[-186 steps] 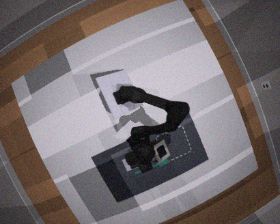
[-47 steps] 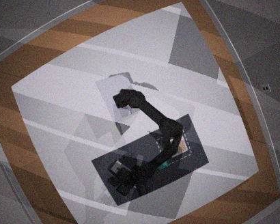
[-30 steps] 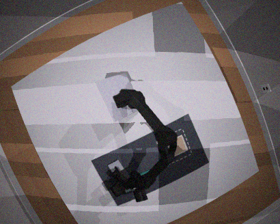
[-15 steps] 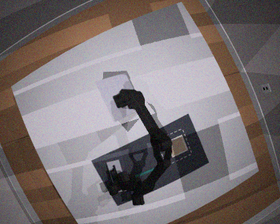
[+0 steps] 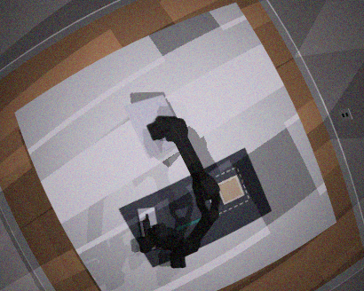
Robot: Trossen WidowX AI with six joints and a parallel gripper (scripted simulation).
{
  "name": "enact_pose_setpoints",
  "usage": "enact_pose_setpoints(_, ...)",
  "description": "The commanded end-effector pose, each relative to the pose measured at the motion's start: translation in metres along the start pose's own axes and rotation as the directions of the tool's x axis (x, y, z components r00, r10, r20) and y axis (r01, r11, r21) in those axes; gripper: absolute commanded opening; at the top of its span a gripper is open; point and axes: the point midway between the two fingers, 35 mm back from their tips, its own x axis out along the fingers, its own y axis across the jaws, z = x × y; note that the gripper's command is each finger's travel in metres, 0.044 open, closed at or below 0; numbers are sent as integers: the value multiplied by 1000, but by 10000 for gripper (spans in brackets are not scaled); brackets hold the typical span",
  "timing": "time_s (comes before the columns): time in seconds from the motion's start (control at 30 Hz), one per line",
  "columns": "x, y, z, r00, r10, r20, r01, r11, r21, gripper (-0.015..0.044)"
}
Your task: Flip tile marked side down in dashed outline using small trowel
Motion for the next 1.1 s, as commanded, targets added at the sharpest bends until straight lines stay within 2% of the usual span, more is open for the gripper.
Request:
enact_pose_setpoints(0.0,-4,5,-4,1000,11,-11,-11,1000,11,0)
enact_pose_setpoints(0.83,20,-23,-5,1000,-9,-16,9,1000,-1,0)
enact_pose_setpoints(1.07,20,-23,-5,1000,-9,-16,9,1000,-1,184)
